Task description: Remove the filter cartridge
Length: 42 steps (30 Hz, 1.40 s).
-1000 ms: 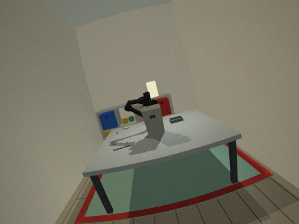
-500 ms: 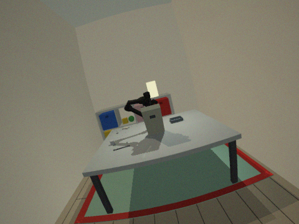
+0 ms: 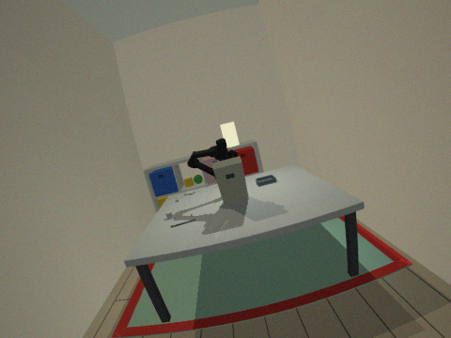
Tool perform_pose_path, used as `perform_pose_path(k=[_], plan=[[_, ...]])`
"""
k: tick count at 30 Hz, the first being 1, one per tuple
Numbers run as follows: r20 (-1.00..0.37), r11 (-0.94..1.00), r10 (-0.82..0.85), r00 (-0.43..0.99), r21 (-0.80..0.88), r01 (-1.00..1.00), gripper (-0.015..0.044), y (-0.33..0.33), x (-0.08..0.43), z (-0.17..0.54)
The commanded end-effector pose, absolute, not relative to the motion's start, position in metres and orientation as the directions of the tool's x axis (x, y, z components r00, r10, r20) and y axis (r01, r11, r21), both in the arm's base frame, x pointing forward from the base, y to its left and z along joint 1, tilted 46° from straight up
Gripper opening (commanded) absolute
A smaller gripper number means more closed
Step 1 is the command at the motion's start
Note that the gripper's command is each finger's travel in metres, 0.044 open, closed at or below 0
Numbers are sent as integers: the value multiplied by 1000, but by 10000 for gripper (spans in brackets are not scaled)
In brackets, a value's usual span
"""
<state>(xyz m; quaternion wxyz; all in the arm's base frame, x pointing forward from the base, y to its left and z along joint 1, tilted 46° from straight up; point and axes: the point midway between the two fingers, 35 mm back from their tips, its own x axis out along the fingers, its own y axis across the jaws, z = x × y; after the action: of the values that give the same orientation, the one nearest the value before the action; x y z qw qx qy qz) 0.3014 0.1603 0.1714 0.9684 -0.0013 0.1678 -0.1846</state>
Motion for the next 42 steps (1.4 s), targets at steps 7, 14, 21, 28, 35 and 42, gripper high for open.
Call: perform_pose_path(k=[7, 14, 21, 28, 35, 42], plan=[[-328, 933, -356, 875, -70, 353, 108, 160, 303, 169], [-327, 933, -356, 875, -70, 353, 108, 159, 305, 169], [-327, 933, -356, 875, -70, 353, 108, 159, 306, 168], [-327, 933, -356, 875, -70, 353, 108, 157, 310, 167], [-327, 933, -356, 876, -70, 353, 108, 156, 313, 166], [-327, 933, -356, 876, -70, 353, 108, 155, 315, 165]])
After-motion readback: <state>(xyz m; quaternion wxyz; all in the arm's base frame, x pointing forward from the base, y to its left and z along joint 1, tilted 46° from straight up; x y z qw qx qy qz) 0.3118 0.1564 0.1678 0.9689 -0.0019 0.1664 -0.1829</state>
